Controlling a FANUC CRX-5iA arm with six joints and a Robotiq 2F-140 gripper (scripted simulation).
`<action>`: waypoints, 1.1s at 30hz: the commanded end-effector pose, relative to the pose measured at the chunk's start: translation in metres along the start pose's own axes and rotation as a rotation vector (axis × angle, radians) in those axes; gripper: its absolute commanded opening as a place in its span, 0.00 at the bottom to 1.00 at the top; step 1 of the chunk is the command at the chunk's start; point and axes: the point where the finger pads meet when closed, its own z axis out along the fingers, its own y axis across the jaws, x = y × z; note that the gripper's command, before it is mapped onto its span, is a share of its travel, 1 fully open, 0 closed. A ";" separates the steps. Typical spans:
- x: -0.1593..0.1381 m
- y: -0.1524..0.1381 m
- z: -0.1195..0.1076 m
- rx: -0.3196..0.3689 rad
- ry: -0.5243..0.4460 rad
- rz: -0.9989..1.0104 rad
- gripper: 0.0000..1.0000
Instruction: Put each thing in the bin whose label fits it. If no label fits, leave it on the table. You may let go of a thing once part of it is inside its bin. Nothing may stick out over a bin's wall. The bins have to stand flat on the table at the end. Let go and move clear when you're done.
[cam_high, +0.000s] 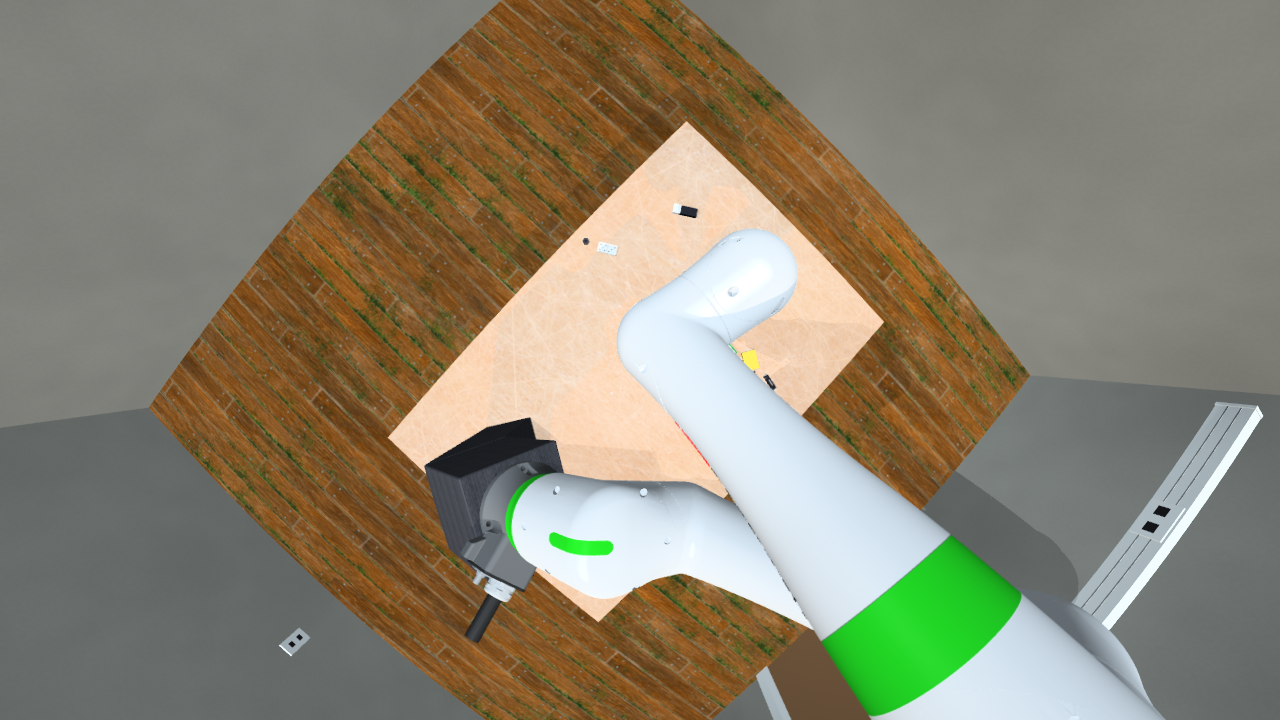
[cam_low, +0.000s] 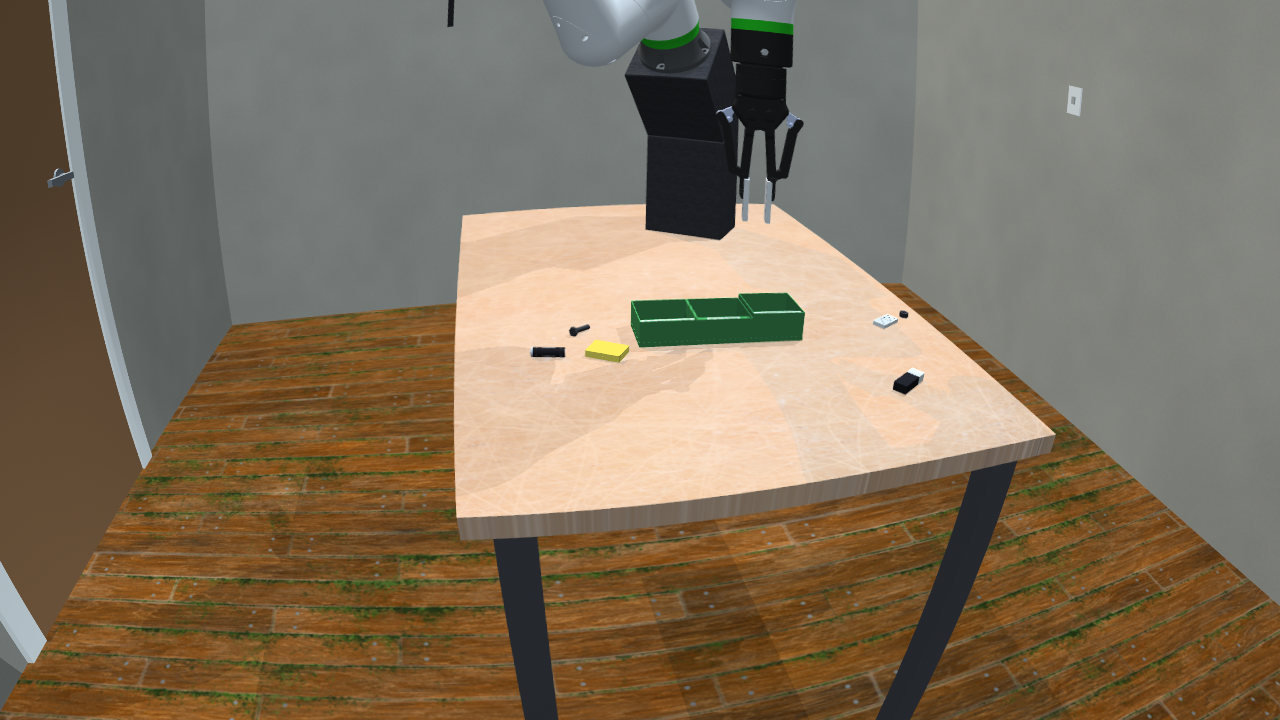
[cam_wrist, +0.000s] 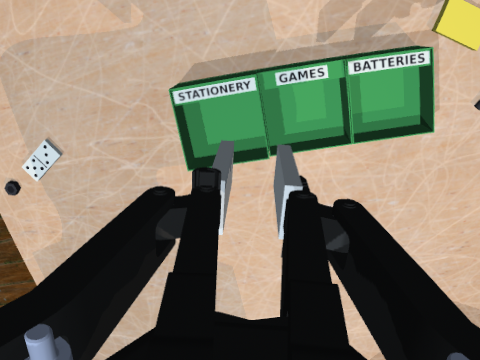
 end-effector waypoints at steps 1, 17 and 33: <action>0.015 0.031 0.012 0.004 0.004 0.157 0.26; 0.060 0.133 0.049 -0.004 -0.005 0.682 0.26; 0.104 0.234 0.085 -0.002 -0.002 1.236 0.26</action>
